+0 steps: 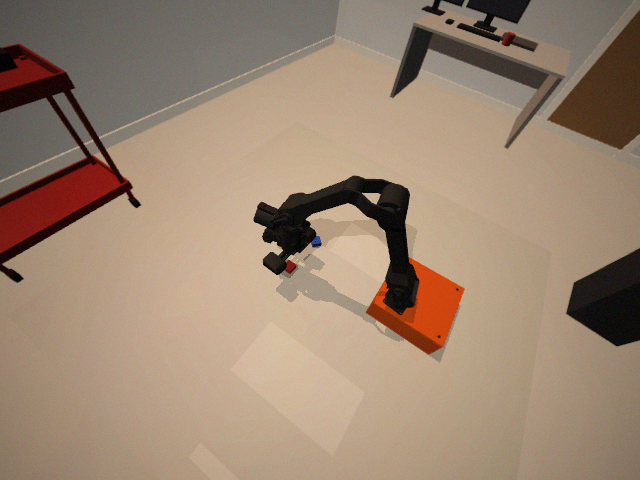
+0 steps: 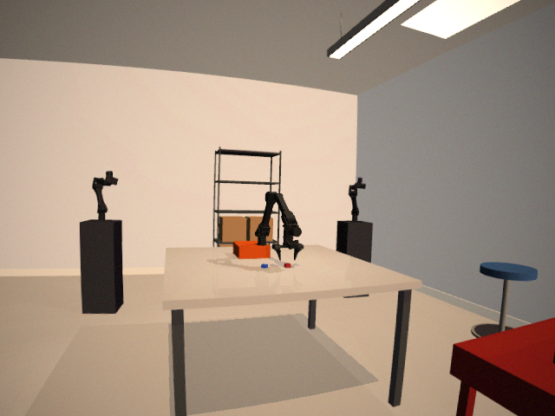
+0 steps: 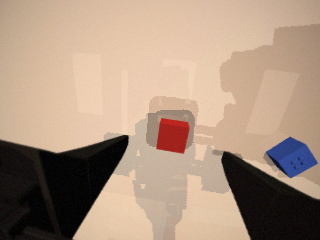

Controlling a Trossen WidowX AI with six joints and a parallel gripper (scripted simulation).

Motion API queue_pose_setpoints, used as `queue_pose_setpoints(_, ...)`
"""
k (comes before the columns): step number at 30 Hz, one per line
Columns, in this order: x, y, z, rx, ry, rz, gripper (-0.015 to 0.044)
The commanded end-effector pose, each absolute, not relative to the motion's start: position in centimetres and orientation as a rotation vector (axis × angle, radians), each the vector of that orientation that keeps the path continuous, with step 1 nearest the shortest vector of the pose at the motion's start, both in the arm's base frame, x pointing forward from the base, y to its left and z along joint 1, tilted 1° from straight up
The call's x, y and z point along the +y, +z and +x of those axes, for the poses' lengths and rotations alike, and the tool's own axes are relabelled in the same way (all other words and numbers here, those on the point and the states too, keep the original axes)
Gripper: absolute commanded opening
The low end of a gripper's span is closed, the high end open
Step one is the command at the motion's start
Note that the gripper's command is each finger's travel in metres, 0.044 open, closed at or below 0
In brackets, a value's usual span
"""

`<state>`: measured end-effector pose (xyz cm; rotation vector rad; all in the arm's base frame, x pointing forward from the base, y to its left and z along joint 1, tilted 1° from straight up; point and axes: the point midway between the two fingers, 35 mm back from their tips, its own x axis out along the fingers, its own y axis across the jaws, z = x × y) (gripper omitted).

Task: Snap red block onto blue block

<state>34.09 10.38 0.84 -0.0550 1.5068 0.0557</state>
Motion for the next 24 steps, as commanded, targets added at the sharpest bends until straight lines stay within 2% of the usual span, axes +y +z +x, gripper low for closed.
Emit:
queue_pose_setpoints(1, 10.5, 0.2, 34.0, 1.511, 0.057, -0.05, 0.044)
queue_pose_setpoints(20, 10.5, -2.6, 34.1, 1.511, 0.057, -0.05, 0.044)
queue_pose_setpoints(24, 10.5, -2.6, 34.1, 1.511, 0.057, -0.05, 0.0335)
